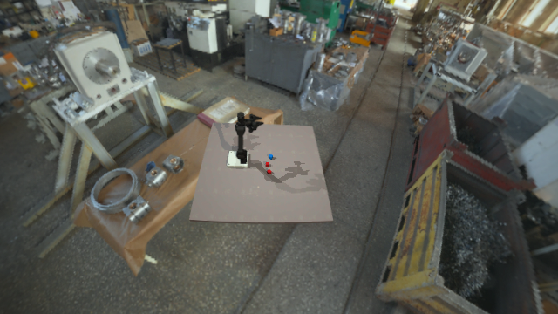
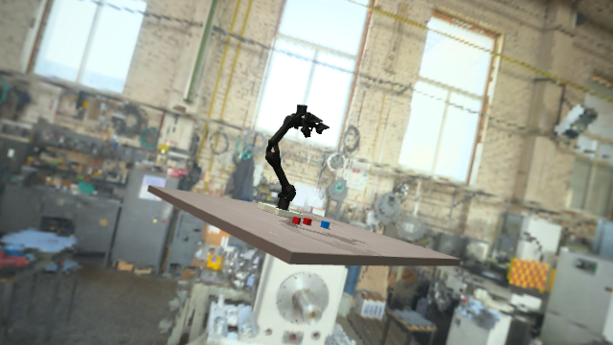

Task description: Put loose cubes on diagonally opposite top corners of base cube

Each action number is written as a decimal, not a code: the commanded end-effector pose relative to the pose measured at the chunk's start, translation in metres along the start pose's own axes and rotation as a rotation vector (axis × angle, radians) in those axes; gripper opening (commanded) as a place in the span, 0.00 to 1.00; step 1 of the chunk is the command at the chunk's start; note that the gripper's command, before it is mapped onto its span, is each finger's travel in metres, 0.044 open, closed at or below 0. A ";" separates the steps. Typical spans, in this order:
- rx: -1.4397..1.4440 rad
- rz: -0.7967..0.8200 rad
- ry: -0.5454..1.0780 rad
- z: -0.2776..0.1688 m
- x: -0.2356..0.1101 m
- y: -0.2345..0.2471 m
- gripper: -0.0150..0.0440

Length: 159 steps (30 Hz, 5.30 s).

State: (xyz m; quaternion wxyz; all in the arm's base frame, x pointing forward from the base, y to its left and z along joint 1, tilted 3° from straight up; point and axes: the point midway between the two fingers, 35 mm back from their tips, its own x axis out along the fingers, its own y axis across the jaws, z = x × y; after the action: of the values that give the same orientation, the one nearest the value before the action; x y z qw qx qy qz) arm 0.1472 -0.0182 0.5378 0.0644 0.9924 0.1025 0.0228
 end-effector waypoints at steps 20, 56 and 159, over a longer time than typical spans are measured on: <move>-0.934 0.047 -0.248 0.040 0.053 -0.084 0.70; -1.683 -0.892 -1.071 0.295 0.155 0.005 0.70; -1.358 -1.468 -0.901 0.498 0.088 0.074 0.43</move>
State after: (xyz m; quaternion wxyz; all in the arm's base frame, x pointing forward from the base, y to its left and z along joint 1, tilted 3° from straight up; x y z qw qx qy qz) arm 0.2757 -0.1323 0.0497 0.6247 0.3658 0.6037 -0.3339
